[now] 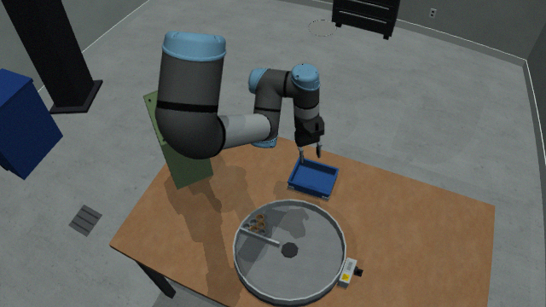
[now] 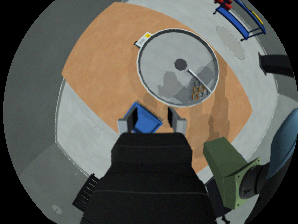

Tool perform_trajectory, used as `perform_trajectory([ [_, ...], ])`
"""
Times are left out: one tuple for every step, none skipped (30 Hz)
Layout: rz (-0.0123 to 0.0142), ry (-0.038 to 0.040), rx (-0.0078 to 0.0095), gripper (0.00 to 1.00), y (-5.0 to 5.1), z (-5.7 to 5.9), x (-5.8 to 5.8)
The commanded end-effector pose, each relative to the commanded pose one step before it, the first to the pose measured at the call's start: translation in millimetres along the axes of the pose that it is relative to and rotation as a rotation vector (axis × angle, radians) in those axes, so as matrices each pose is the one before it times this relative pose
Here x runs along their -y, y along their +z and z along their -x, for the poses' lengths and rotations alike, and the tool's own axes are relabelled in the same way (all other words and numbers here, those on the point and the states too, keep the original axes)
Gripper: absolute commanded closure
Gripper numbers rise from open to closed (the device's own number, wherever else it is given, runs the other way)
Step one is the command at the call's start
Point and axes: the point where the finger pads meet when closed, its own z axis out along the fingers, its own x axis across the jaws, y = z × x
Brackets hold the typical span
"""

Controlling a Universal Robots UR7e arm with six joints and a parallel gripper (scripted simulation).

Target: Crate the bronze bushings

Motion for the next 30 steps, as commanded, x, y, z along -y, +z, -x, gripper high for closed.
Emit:
perform_trajectory([
  [0.00061,-0.03586,-0.02848,0.0,-0.61,-2.55,0.6],
  [0.00044,-0.01876,-0.01537,0.0,-0.13,-1.42,0.15],
  [0.00044,-0.01876,-0.01537,0.0,-0.11,-1.43,0.12],
  [0.00044,-0.01876,-0.01537,0.0,-0.08,-1.43,0.1],
  [0.0,0.0,0.0,0.0,0.0,0.0,0.0],
  [0.0,0.0,0.0,0.0,0.0,0.0,0.0],
  [0.0,0.0,0.0,0.0,0.0,0.0,0.0],
  [0.0,0.0,0.0,0.0,0.0,0.0,0.0],
  [0.0,0.0,0.0,0.0,0.0,0.0,0.0],
  [0.0,0.0,0.0,0.0,0.0,0.0,0.0],
  [0.0,0.0,0.0,0.0,0.0,0.0,0.0],
  [0.0,0.0,0.0,0.0,0.0,0.0,0.0],
  [0.0,0.0,0.0,0.0,0.0,0.0,0.0],
  [0.0,0.0,0.0,0.0,0.0,0.0,0.0],
  [0.0,0.0,0.0,0.0,0.0,0.0,0.0],
  [0.0,0.0,0.0,0.0,0.0,0.0,0.0],
  [-0.00054,0.0016,0.00209,0.0,7.86,-7.25,1.48],
  [0.00002,-0.00007,-0.00009,0.0,7.89,-7.42,1.4],
  [0.00002,-0.00007,-0.00009,0.0,7.89,-7.42,1.4],
  [0.00002,-0.00007,-0.00009,0.0,7.89,-7.42,1.4],
  [0.00002,-0.00007,-0.00009,0.0,7.89,-7.42,1.4],
  [0.0,0.0,0.0,0.0,0.0,0.0,0.0],
  [0.0,0.0,0.0,0.0,0.0,0.0,0.0],
  [0.0,0.0,0.0,0.0,0.0,0.0,0.0],
  [0.0,0.0,0.0,0.0,0.0,0.0,0.0],
  [0.0,0.0,0.0,0.0,0.0,0.0,0.0],
  [0.0,0.0,0.0,0.0,0.0,0.0,0.0],
  [0.0,0.0,0.0,0.0,0.0,0.0,0.0],
  [0.0,0.0,0.0,0.0,0.0,0.0,0.0],
  [0.0,0.0,0.0,0.0,0.0,0.0,0.0],
])
